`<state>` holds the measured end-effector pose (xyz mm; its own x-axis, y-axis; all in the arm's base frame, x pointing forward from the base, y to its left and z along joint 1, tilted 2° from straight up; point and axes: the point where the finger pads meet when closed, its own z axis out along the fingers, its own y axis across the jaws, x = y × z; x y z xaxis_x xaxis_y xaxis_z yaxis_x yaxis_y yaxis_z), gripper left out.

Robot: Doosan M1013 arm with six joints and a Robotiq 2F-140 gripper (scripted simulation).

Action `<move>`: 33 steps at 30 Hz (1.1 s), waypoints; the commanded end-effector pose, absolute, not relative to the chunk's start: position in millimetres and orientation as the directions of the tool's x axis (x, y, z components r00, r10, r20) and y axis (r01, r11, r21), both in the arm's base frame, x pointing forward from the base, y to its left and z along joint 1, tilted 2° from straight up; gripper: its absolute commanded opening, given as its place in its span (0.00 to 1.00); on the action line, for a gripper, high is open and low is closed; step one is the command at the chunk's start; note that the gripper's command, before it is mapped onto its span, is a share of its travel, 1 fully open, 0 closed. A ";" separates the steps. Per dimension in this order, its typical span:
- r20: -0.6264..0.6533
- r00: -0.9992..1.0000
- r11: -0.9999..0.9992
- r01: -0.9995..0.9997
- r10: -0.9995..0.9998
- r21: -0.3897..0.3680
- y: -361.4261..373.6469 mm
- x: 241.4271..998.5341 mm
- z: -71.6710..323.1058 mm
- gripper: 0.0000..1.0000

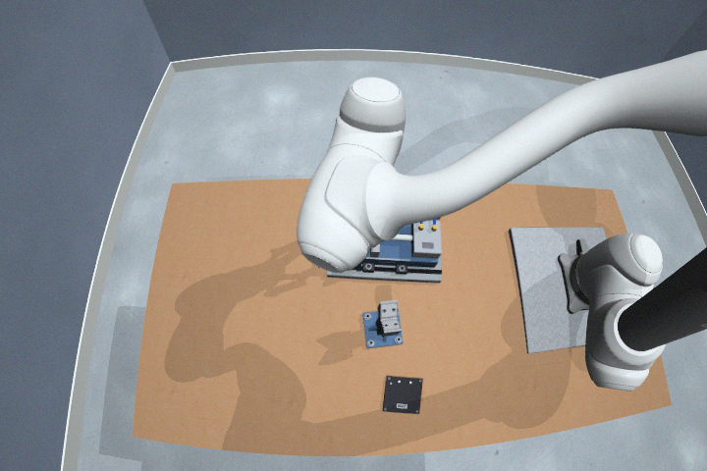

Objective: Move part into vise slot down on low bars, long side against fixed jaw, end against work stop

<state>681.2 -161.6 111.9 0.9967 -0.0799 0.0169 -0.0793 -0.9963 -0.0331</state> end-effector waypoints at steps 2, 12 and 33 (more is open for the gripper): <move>0.017 0.997 -0.996 -0.079 -0.080 -0.033 -161.6 681.1 115.1 0.47; 0.017 0.997 -0.996 -0.079 -0.080 -0.033 -162.2 680.8 132.4 0.47; 0.017 0.997 -0.996 -0.079 -0.080 -0.033 -163.8 679.8 183.8 0.47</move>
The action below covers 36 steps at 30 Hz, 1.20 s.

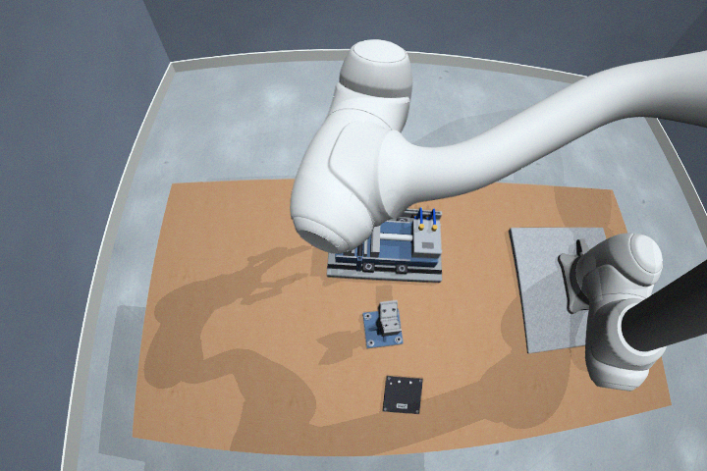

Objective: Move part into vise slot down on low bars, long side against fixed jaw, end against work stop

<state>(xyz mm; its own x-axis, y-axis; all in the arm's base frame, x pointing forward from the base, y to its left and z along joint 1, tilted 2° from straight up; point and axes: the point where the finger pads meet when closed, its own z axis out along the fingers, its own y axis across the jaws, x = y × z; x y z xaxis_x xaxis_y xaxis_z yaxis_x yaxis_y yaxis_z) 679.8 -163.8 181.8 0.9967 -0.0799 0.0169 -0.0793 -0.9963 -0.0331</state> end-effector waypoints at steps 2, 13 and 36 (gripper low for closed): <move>0.017 0.997 -0.996 -0.079 -0.080 -0.033 -163.9 679.7 186.0 0.47; 0.017 0.997 -0.996 -0.079 -0.080 -0.033 -164.0 679.7 188.3 0.00; 0.017 0.997 -0.996 -0.079 -0.080 -0.033 -164.0 679.7 188.3 0.00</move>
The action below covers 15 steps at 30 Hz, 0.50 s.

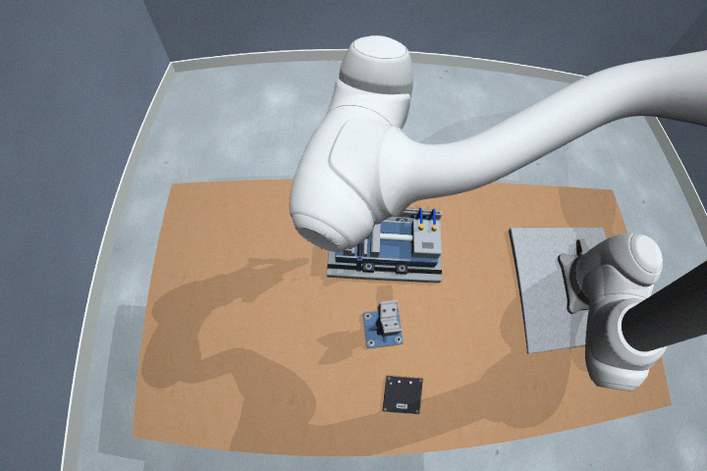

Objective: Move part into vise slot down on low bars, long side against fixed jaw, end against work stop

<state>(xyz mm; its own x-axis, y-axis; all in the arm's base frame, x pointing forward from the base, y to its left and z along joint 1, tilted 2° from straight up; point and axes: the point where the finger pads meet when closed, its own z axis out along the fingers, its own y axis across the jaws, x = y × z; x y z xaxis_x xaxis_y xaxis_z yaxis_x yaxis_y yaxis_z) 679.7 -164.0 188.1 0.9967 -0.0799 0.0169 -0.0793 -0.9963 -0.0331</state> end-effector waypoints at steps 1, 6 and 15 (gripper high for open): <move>0.017 0.997 -0.996 -0.079 -0.080 -0.033 -164.0 679.7 188.3 0.00; 0.017 0.997 -0.996 -0.079 -0.080 -0.033 -164.0 679.7 188.3 0.00; 0.017 0.997 -0.996 -0.079 -0.080 -0.033 -199.7 675.9 187.0 0.00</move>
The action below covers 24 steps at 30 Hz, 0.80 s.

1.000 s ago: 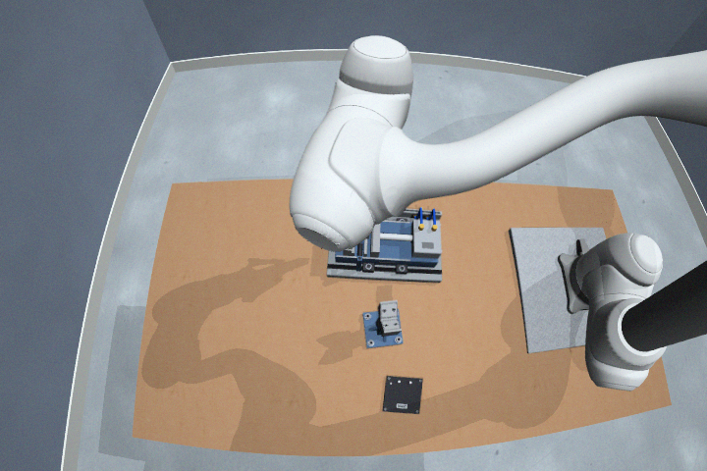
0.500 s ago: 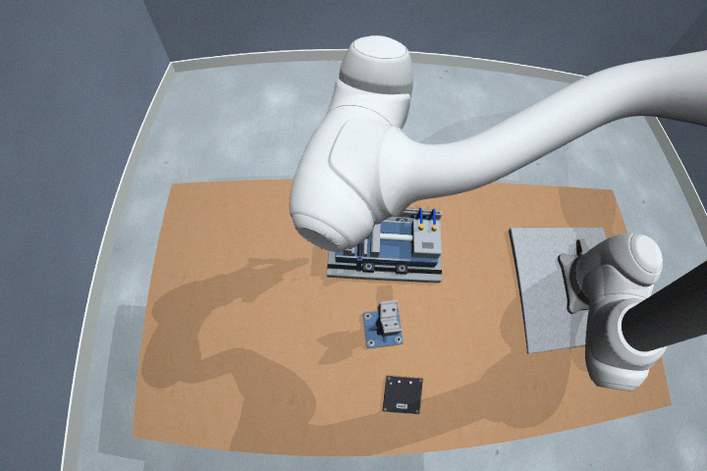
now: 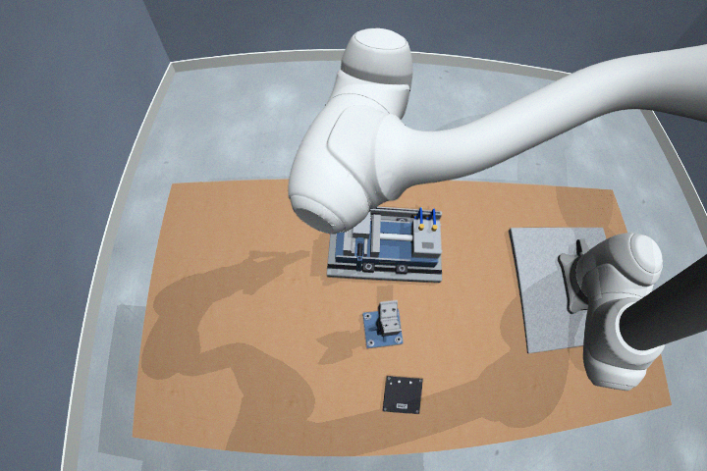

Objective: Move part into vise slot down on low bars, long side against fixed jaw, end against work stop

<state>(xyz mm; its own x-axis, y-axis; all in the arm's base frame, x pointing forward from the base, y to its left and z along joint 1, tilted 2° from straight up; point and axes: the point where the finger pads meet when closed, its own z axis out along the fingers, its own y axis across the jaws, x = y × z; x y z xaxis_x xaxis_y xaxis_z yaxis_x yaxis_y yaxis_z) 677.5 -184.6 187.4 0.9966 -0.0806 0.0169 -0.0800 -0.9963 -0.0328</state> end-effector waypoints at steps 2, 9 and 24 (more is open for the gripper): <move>0.017 0.997 -0.996 -0.079 -0.080 -0.033 -208.7 674.7 186.7 0.00; 0.017 0.997 -0.996 -0.080 -0.080 -0.033 -209.2 674.6 186.7 0.00; 0.017 0.997 -0.996 -0.080 -0.080 -0.033 -209.2 674.6 186.7 0.00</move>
<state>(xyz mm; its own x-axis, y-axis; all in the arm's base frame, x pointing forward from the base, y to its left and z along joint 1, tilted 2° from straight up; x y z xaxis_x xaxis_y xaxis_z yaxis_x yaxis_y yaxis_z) 674.6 -209.2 186.5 0.9966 -0.0801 0.0169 -0.0795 -0.9963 -0.0330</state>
